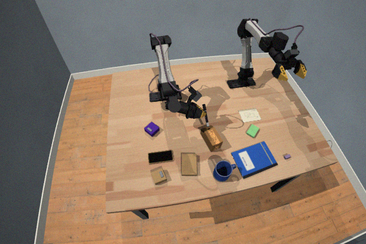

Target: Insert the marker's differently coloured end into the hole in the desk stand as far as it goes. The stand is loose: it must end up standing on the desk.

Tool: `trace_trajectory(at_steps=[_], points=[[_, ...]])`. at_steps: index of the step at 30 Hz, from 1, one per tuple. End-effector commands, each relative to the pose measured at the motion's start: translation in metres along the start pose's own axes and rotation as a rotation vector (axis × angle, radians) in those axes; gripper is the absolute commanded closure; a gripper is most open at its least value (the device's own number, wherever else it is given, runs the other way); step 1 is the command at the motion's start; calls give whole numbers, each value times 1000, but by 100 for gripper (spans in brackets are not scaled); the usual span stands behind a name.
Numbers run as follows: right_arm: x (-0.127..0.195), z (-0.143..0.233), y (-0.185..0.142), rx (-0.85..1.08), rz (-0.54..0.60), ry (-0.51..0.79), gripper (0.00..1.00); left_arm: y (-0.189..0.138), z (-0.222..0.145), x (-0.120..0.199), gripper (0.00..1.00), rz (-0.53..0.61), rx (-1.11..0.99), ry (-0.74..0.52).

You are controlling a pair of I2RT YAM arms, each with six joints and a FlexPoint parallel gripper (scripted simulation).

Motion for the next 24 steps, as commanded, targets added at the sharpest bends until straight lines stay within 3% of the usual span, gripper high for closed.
trace_trajectory(at_steps=[1,24], points=[[-3,0,-1,5,-5,3,100,20,6,5,0,-70,-6,14],[-2,-2,-3,15,-6,-13,100,20,6,5,0,-70,-6,14]])
Point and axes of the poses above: on each arm, the point where the finger pads meet when closed, its own x axis back along the fingers, its own z axis across the jaws, y = z × x, the point moved 10 cm from there along x, back along the fingers, and after that the axes turned 13 degrees about -x, right-handed, at the moved point
